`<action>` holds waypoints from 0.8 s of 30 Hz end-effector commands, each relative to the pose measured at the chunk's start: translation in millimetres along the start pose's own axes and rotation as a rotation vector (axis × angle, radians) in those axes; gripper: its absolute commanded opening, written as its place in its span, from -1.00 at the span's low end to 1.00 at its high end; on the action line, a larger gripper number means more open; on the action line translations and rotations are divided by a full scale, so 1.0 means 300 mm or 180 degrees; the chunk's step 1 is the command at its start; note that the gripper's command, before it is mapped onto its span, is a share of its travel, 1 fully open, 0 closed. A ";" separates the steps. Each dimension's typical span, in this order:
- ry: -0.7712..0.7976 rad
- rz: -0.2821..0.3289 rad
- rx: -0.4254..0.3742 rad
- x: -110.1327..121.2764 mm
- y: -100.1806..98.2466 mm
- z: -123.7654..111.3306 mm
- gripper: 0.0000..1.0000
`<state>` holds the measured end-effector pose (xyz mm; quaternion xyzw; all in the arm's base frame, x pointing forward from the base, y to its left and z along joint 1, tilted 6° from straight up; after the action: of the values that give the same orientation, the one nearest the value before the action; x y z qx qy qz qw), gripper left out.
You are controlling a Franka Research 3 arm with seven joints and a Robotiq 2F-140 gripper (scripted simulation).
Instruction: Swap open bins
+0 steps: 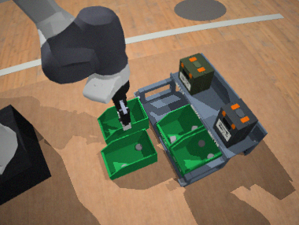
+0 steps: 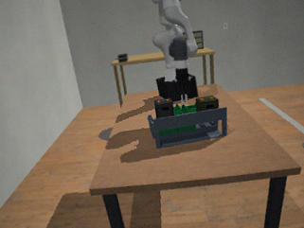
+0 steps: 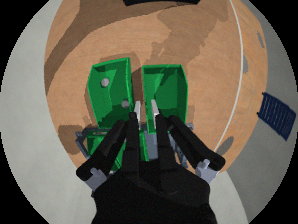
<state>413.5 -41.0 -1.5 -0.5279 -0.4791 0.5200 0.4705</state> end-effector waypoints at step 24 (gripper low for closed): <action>-0.0019 -0.0001 -0.0007 -0.001 0.109 -0.004 -0.69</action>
<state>411.0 -43.8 -31.8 -0.5266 -0.4749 0.5217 0.4743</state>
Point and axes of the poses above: the point where the finger pads meet when closed, its own y axis out along the fingers, its own x axis across the jaws, z = x × y, the point moved 3 cm from there along -y, back along the fingers, and after that the axes turned 1 degree about y, right-handed, at the moved point
